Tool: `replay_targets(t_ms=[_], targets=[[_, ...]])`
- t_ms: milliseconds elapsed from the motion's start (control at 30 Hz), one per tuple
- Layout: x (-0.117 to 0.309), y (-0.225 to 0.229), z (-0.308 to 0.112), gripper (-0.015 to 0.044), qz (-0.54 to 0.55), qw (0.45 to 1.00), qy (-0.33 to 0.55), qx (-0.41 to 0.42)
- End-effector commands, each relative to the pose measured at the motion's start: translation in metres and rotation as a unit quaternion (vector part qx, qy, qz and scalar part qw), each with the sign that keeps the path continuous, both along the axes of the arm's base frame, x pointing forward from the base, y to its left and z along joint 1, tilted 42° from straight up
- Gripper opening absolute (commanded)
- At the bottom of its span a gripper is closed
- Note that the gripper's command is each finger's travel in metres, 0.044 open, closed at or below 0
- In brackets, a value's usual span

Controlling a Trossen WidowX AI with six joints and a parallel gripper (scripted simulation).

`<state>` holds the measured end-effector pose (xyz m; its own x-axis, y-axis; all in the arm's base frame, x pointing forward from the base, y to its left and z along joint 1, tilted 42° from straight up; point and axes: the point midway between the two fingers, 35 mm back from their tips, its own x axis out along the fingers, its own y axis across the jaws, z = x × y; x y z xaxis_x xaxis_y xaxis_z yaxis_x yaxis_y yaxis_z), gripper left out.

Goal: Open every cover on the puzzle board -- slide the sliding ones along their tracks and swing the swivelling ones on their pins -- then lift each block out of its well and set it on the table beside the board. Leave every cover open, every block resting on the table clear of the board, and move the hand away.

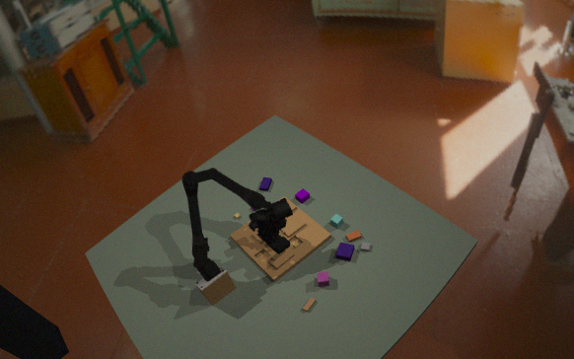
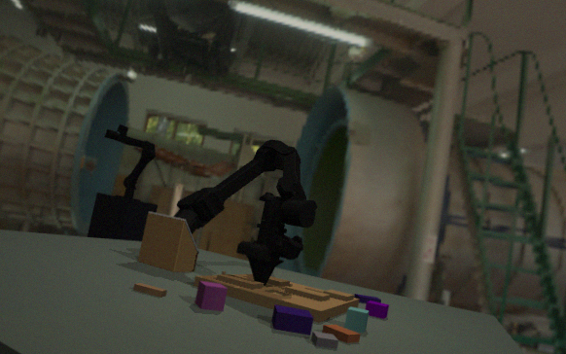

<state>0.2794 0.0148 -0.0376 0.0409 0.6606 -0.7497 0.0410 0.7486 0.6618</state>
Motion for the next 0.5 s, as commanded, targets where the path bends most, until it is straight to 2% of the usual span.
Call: replay_targets(t_ms=[0,467], targets=[[0.0,0.0,0.0,0.008,0.0,1.0,0.0,0.0],[0.0,-0.012,0.012,0.008,-0.001,1.0,0.0,0.0]])
